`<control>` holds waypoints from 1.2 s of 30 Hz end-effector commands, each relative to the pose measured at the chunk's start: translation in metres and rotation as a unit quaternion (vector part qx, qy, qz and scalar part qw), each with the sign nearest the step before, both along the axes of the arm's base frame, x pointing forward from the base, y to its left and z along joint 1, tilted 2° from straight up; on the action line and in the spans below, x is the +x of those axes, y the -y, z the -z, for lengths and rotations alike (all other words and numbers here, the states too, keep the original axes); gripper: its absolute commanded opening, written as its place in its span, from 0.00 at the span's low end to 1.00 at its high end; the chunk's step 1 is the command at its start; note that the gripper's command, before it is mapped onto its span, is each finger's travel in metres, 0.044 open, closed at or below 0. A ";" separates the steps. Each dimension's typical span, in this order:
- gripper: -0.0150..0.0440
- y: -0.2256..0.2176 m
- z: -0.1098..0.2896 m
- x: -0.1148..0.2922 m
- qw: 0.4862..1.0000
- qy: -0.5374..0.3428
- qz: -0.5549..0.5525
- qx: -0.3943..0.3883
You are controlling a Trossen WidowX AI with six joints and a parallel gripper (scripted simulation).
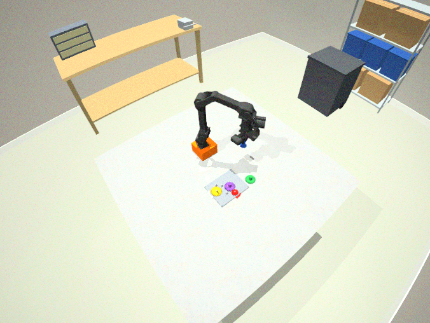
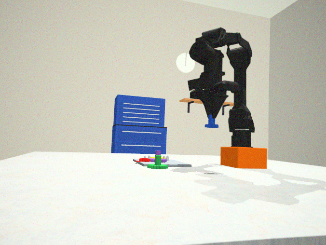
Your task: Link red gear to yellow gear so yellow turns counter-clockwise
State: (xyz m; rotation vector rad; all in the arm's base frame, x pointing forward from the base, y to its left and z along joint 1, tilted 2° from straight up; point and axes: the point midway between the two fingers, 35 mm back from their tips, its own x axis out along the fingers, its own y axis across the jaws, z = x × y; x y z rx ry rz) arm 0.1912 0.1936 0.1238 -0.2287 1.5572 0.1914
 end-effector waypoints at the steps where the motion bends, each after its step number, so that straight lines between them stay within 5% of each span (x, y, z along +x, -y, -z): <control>1: 0.25 -0.001 -0.010 0.000 1.000 0.005 0.002 0.006; 36: 0.25 0.045 0.009 0.047 1.000 0.007 0.014 0.002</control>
